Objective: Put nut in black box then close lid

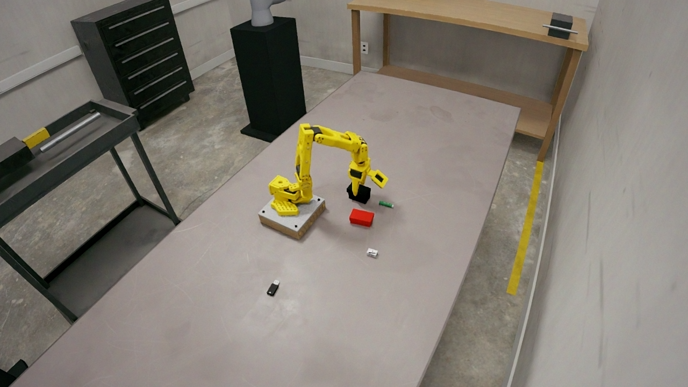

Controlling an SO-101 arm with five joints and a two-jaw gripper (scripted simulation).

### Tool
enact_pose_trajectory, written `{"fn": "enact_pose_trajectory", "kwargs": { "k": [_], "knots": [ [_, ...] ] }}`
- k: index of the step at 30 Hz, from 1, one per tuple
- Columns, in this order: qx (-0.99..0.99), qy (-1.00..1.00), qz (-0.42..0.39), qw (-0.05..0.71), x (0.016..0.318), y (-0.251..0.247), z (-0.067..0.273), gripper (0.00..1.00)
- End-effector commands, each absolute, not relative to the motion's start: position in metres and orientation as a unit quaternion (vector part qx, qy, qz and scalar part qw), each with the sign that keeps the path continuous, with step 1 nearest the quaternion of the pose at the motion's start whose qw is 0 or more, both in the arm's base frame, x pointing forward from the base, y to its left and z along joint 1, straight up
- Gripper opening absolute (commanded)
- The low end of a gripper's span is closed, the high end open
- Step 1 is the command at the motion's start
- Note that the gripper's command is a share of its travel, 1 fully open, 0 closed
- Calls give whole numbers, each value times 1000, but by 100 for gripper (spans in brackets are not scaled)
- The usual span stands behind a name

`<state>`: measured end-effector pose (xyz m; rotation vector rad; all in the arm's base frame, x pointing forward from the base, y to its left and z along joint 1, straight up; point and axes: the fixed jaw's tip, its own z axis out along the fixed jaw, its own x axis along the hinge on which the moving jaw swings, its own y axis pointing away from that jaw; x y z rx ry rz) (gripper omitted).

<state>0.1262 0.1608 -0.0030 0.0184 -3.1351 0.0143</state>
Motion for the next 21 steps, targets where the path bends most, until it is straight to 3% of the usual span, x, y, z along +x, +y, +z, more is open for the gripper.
{"fn": "enact_pose_trajectory", "kwargs": {
  "k": [1, 21],
  "knots": [
    [5, -1000, 4, 3, 125, 161, 1, 20],
    [5, -1000, 4, 3, 125, 161, 6, 20]
  ]
}}
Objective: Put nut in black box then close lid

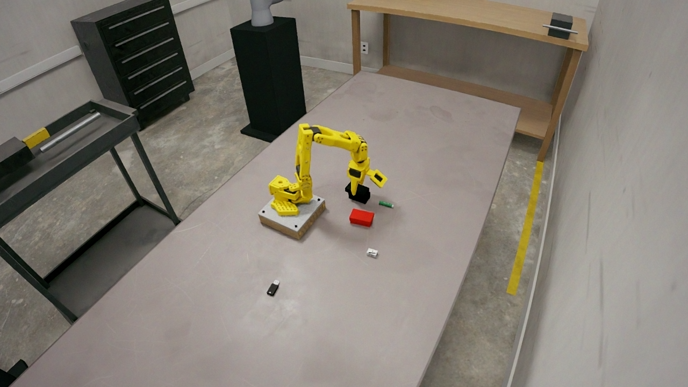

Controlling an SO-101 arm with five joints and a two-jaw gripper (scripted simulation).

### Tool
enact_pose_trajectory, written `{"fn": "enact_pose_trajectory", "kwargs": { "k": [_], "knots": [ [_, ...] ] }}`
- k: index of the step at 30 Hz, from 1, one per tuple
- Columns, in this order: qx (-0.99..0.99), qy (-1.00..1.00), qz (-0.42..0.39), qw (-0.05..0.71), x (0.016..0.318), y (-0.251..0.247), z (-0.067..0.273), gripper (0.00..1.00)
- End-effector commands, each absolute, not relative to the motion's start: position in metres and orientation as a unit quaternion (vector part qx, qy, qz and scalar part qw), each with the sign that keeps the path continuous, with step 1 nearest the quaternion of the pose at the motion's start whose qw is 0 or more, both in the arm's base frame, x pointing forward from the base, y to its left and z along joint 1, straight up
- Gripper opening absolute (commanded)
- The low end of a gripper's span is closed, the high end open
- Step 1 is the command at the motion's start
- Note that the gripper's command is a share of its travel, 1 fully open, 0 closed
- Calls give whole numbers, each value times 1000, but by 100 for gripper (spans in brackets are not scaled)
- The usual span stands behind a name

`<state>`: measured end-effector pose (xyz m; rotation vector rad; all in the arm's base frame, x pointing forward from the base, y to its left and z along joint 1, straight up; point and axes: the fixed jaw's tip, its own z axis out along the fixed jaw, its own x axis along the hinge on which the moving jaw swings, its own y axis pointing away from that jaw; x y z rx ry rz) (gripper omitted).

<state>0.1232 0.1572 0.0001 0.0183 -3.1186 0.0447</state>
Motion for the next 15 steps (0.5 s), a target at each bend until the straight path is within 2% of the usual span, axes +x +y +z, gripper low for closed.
{"fn": "enact_pose_trajectory", "kwargs": {
  "k": [1, 15],
  "knots": [
    [5, -1000, 4, 3, 125, 160, 6, 20],
    [5, -1000, 4, 3, 124, 159, 6, 20]
  ]
}}
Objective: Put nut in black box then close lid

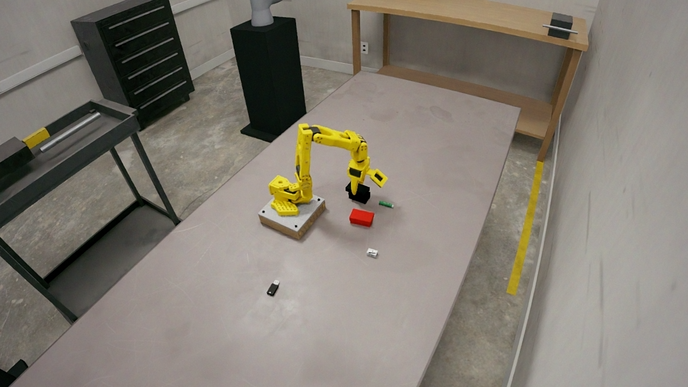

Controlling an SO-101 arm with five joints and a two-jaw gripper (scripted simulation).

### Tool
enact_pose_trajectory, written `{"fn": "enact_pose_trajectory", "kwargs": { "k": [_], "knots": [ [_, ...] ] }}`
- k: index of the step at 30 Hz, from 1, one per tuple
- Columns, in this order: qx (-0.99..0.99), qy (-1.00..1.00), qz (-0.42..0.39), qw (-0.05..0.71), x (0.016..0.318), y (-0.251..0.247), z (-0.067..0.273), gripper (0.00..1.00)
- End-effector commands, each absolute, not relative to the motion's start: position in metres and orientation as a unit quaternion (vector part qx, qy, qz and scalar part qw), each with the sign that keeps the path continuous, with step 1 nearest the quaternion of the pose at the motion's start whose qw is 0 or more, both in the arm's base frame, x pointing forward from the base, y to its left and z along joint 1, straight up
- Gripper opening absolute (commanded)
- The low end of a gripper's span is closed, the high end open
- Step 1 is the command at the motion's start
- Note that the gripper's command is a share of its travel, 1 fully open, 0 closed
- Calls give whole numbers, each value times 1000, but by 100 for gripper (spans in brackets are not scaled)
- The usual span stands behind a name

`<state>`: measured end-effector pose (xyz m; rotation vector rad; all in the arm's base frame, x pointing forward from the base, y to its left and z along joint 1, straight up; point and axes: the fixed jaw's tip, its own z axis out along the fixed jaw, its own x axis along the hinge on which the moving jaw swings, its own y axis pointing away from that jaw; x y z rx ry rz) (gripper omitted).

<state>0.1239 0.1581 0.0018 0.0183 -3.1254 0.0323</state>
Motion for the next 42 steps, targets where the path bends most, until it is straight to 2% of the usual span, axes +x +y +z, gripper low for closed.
{"fn": "enact_pose_trajectory", "kwargs": {
  "k": [1, 42],
  "knots": [
    [5, -1000, 4, 3, 124, 159, 6, 20],
    [5, -1000, 4, 3, 124, 159, -4, 20]
  ]
}}
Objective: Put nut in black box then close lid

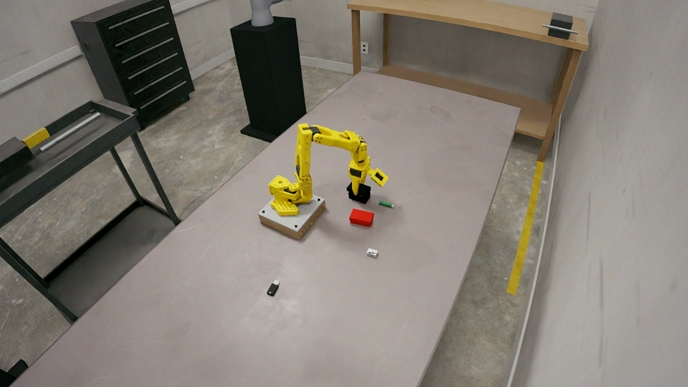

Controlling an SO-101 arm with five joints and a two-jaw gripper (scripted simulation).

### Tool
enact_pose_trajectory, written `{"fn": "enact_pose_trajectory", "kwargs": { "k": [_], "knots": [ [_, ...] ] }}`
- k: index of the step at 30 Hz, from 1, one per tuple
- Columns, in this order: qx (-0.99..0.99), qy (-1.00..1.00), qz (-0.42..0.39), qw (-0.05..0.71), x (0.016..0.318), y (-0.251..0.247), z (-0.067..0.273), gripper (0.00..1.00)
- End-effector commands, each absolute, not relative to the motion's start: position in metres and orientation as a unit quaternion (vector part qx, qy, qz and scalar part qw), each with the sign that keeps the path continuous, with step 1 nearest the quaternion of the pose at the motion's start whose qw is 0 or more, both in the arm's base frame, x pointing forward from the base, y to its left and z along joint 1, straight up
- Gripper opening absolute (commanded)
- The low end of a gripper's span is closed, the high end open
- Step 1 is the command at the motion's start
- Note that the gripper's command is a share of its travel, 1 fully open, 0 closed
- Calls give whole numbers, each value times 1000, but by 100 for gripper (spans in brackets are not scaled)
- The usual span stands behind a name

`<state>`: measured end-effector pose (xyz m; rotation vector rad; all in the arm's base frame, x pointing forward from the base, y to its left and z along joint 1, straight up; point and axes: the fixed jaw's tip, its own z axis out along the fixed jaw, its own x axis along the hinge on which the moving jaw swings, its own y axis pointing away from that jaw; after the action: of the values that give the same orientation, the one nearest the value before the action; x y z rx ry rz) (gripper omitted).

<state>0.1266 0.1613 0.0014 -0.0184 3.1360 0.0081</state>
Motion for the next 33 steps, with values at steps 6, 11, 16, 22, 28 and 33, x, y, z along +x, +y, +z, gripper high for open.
{"fn": "enact_pose_trajectory", "kwargs": {
  "k": [6, 11, 16, 22, 28, 33],
  "knots": [
    [-5, 1000, -4, -3, 124, 159, -6, 20],
    [-5, 1000, -4, -3, 124, 159, -8, 20],
    [-5, 1000, -4, -3, 124, 159, -8, 20],
    [-5, 1000, -4, -3, 124, 159, -8, 20],
    [-5, 1000, -4, -3, 124, 159, -9, 20],
    [-5, 1000, -4, -3, 124, 159, -10, 20]
  ]
}}
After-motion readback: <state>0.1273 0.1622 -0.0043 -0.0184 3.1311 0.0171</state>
